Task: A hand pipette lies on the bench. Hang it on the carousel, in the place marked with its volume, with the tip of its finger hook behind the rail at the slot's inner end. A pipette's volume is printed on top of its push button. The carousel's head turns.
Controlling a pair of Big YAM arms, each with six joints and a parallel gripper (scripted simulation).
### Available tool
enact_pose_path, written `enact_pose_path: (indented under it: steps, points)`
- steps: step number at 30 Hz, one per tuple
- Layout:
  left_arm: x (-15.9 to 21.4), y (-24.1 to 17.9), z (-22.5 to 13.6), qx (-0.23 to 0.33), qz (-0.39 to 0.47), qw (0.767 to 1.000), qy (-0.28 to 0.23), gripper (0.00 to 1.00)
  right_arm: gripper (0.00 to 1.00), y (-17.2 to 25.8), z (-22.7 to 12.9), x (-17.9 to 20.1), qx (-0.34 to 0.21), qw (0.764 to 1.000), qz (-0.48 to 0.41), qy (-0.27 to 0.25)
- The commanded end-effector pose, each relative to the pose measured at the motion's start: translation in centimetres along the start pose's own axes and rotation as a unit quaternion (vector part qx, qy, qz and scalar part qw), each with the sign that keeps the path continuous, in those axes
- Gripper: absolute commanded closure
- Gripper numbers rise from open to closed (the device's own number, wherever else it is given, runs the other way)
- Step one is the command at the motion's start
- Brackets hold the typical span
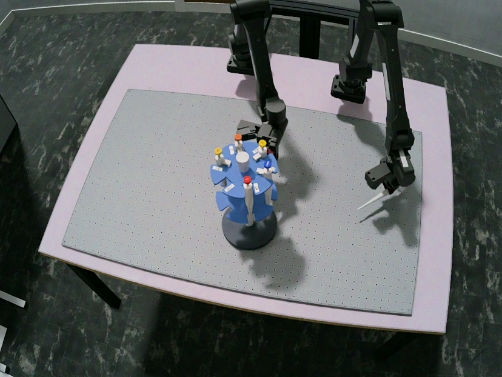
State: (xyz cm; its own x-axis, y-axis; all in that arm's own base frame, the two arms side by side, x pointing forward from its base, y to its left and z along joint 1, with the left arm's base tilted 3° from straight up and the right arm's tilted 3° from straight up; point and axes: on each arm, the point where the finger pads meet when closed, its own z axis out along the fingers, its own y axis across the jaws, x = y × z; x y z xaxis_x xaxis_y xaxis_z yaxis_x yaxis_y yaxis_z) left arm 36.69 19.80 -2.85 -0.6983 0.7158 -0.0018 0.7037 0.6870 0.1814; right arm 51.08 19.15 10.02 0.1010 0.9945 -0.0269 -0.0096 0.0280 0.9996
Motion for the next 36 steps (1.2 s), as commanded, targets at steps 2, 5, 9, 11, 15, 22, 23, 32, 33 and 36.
enact_pose_path:
  steps: [2,5,9,11,15,22,23,32,33,36]
  points:
    - [-0.7,2.2,-1.4,-0.029,0.021,0.999,-0.013,0.85,1.0,2.6,0.5,1.4,-0.03,0.999,0.015,0.002]
    - [-0.7,2.1,-1.4,-0.029,0.021,0.999,-0.013,0.85,1.0,2.6,0.5,1.4,-0.03,0.999,0.015,0.002]
    - [-0.1,2.1,0.3,-0.015,0.022,1.0,-0.008,0.85,1.0,2.6,0.5,1.4,-0.03,0.999,0.015,0.002]
    - [-0.1,2.1,1.0,-0.017,0.022,1.0,-0.008,0.85,1.0,2.6,0.5,1.4,-0.03,0.999,0.015,0.002]
    - [-0.1,2.0,2.0,-0.017,0.022,1.0,-0.008,0.85,1.0,2.6,0.5,1.4,-0.03,0.999,0.015,0.002]
    - [-0.3,1.6,3.3,-0.015,0.024,1.0,-0.007,0.85,1.0,2.6,0.5,1.4,-0.03,0.999,0.015,0.002]
    - [-0.3,1.6,3.3,-0.015,0.024,1.0,-0.007,0.85,1.0,2.6,0.5,1.4,-0.03,0.999,0.015,0.002]
    - [-0.3,2.0,2.6,-0.023,0.024,0.999,-0.009,0.85,0.89,2.6,0.5,1.4,-0.03,0.999,0.015,0.002]
    - [-0.3,1.9,2.6,-0.021,0.024,0.999,-0.009,0.85,0.77,2.6,0.5,1.4,-0.03,0.999,0.015,0.002]
    - [-0.3,1.9,2.6,-0.021,0.024,0.999,-0.009,0.74,0.43,2.8,0.1,1.1,-0.031,0.999,0.016,0.004]
